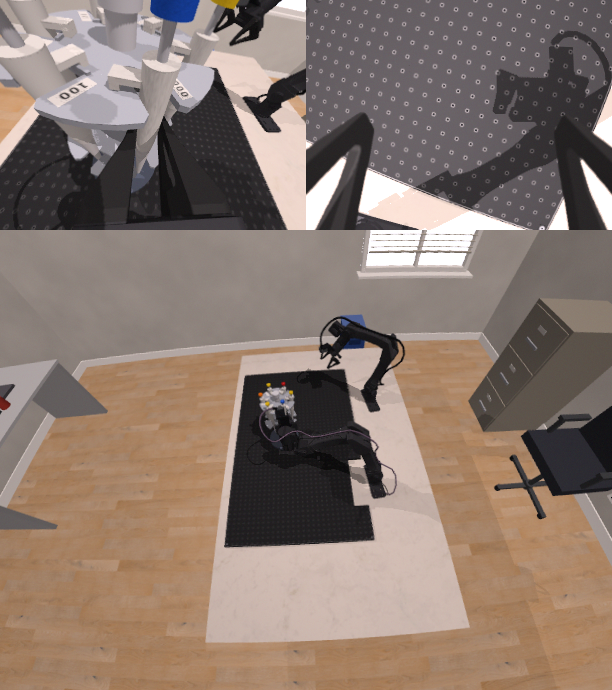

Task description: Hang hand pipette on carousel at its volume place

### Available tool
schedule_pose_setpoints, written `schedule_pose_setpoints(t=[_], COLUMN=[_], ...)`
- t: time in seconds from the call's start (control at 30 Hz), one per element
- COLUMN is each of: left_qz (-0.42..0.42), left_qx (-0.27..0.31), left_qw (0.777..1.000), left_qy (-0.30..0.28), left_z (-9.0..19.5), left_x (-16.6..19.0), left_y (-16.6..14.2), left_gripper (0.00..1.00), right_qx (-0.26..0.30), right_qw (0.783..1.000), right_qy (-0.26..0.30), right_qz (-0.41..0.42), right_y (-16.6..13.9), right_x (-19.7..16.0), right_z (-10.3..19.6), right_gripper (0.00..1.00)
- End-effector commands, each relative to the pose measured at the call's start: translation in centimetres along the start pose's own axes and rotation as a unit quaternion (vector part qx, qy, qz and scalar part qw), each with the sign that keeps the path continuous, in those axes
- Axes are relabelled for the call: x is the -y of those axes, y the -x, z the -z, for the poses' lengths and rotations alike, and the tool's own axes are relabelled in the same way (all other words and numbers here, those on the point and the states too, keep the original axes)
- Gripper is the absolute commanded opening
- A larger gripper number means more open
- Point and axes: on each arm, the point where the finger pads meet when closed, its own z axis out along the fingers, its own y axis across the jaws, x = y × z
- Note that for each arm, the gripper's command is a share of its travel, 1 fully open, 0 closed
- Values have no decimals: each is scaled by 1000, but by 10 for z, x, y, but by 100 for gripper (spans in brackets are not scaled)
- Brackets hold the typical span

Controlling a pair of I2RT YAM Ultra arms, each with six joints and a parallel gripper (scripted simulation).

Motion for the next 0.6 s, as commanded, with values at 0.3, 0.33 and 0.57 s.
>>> schedule_pose_setpoints(t=[0.3, 0.33, 0.57], left_qz=[-16, -16, -27], left_qx=[5, 5, 8], left_qw=[1000, 1000, 1000], left_qy=[-8, -8, -8], left_z=[-2, -2, -5], left_x=[6, 6, 4], left_y=[9, 9, 16], left_gripper=[12, 12, 12], right_qx=[21, 21, 21], right_qw=[1000, 1000, 1000], right_qy=[-9, -9, -9], right_qz=[12, 12, 12], right_y=[10, 10, 10], right_x=[4, 4, 4], right_z=[6, 6, 6], right_gripper=[100, 100, 100])
